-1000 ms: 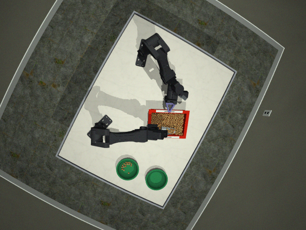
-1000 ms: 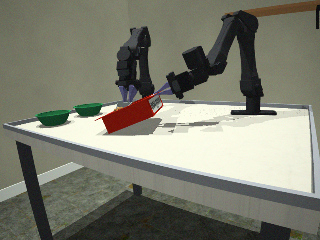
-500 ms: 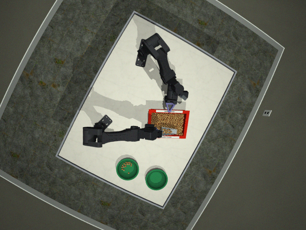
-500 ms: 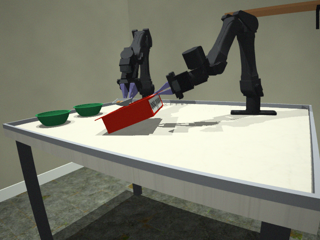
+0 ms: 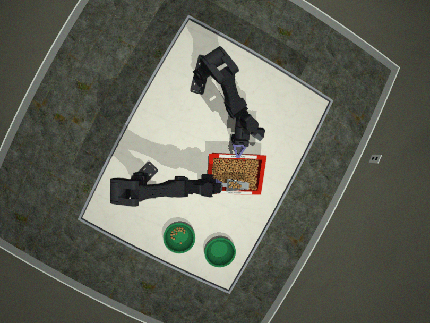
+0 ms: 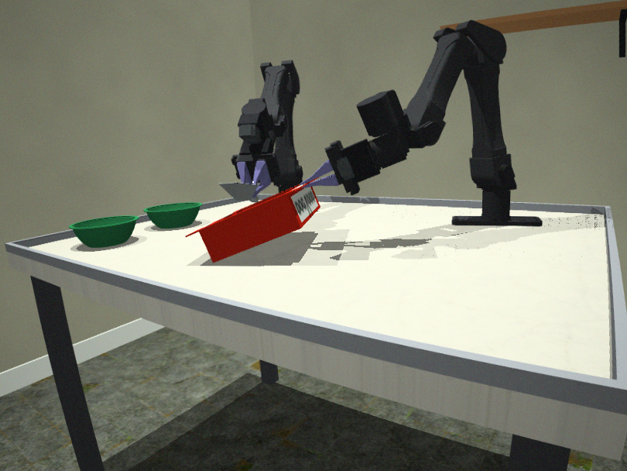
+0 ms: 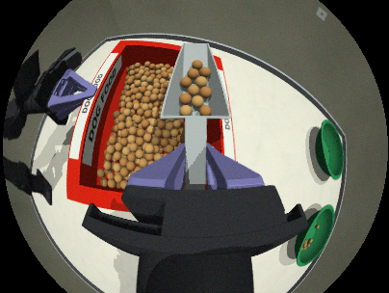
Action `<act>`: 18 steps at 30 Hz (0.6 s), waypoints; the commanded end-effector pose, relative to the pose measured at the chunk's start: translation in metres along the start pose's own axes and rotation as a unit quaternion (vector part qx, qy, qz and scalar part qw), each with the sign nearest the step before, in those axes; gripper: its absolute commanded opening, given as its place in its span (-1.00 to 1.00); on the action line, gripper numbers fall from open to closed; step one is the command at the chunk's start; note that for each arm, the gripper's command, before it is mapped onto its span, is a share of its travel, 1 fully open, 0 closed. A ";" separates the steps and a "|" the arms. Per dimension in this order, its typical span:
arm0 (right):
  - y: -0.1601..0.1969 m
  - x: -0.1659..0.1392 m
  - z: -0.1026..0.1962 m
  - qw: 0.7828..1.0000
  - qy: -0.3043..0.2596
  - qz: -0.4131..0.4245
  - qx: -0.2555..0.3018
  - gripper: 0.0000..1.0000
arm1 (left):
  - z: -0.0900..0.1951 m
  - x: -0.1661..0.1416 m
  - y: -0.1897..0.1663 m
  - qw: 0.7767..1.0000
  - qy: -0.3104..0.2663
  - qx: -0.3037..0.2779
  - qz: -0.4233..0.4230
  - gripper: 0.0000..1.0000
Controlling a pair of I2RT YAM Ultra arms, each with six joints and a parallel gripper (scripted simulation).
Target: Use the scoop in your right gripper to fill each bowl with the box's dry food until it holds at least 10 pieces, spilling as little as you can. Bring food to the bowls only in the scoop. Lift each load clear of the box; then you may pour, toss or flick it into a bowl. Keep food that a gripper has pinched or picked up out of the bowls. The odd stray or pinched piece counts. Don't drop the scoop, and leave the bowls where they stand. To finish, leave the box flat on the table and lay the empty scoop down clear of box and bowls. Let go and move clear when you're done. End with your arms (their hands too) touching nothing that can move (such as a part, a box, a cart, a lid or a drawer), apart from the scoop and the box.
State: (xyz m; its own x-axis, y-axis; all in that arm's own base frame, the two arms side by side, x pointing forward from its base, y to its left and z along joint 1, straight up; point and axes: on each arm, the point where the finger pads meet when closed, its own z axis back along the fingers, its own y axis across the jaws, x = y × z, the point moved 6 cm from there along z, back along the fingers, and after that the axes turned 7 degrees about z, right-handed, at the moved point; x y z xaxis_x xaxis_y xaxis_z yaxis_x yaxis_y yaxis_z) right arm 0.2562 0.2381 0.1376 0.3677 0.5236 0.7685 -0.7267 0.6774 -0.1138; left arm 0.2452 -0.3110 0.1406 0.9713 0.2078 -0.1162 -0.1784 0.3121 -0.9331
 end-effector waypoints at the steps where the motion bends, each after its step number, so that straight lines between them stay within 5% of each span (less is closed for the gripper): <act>1: 0.005 -0.014 -0.003 1.000 0.014 0.000 0.011 -1.00 | 0.007 0.006 -0.048 0.996 -0.017 -0.062 -0.057 -1.00; 11: 0.010 -0.028 -0.006 0.999 0.038 0.002 0.018 -1.00 | 0.007 0.006 -0.048 0.996 -0.017 -0.062 -0.057 -1.00; 12: -0.008 0.036 0.014 0.998 -0.069 0.000 -0.009 -1.00 | 0.007 0.006 -0.048 0.996 -0.017 -0.062 -0.057 -1.00; 15: -0.004 0.035 0.012 0.998 -0.066 0.000 -0.004 -1.00 | 0.007 0.006 -0.048 0.996 -0.017 -0.062 -0.057 -1.00; 16: -0.007 0.019 0.019 1.000 0.012 -0.006 0.001 -1.00 | 0.007 0.006 -0.048 0.996 -0.017 -0.062 -0.057 -1.00; 18: -0.007 0.022 0.025 0.999 0.035 -0.007 0.004 -1.00 | 0.007 0.006 -0.048 0.996 -0.017 -0.062 -0.057 -1.00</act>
State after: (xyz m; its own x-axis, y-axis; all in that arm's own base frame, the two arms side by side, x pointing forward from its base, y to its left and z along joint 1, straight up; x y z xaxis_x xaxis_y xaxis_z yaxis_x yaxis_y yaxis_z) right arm 0.2518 0.2333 0.1393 0.3920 0.5457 0.7407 -0.7301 0.6743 -0.1104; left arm 0.2452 -0.3110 0.1407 0.9714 0.2074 -0.1157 -0.1778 0.3120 -0.9333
